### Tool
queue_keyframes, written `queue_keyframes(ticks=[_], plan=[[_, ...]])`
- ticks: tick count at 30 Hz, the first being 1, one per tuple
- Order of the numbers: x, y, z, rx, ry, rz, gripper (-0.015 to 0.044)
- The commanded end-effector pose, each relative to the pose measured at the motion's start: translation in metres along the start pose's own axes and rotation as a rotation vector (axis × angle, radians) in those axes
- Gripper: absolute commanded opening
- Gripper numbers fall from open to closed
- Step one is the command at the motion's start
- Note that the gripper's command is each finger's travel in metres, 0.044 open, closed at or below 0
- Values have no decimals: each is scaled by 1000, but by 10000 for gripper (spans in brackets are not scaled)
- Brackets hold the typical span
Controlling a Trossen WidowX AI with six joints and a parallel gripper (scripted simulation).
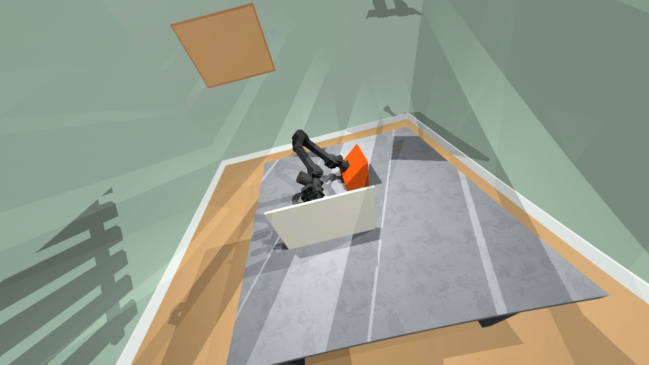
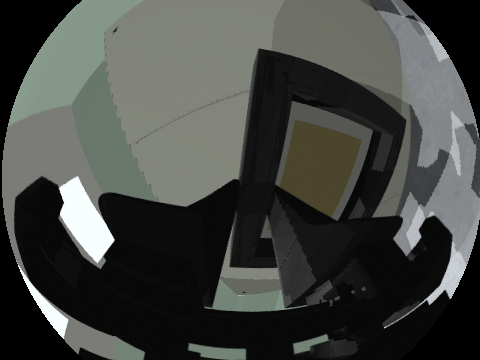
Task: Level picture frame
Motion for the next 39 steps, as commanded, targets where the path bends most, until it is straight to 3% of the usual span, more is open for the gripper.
queue_keyframes(ticks=[1,39], plan=[[0,0,0,-2,2,4,0],[12,-1,0,-2,2,4,0]])
Point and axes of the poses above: the point midway between the two fingers, 35 mm back from their tips, its own z axis back along the fingers, its own x axis across the jaws, y = z × x, the point moved 1 cm from there along z, back along the fingers, and after that the axes turned 5 degrees about z, right-handed, at the moved point
